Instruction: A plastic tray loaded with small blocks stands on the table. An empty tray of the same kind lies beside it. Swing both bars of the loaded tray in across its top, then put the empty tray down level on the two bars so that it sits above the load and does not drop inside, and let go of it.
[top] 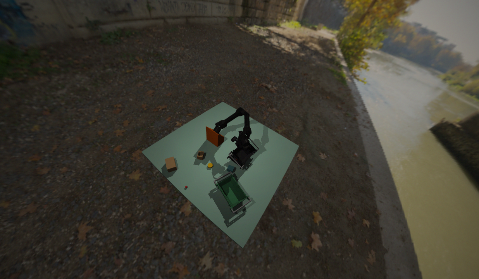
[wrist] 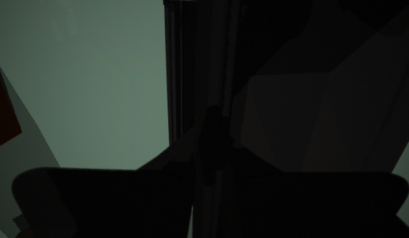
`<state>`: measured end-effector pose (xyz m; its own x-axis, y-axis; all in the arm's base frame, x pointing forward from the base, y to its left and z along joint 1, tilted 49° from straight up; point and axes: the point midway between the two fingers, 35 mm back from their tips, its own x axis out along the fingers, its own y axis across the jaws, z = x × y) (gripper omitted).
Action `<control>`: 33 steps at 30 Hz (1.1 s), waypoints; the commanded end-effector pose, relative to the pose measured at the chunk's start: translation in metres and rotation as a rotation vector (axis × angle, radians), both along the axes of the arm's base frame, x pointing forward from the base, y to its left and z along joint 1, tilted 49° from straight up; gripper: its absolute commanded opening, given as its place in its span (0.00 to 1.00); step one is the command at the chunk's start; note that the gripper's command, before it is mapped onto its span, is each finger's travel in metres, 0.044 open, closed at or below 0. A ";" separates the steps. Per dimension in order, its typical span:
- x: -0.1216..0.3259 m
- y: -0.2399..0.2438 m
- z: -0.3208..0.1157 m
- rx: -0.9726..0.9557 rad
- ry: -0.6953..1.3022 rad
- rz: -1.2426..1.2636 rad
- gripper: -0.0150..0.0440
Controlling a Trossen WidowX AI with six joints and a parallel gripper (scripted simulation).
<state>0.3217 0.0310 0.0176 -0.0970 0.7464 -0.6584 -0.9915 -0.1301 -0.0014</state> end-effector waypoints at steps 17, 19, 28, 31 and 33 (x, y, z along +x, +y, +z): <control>-0.012 0.012 -0.008 0.000 0.010 0.010 0.25; -0.012 0.012 -0.008 0.000 0.010 0.010 0.25; -0.012 0.012 -0.008 0.000 0.010 0.010 0.25; -0.012 0.012 -0.008 0.000 0.010 0.010 0.25; -0.012 0.012 -0.008 0.000 0.010 0.010 0.25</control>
<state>0.3138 0.0373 0.0108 -0.0892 0.7481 -0.6576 -0.9925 -0.1223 -0.0045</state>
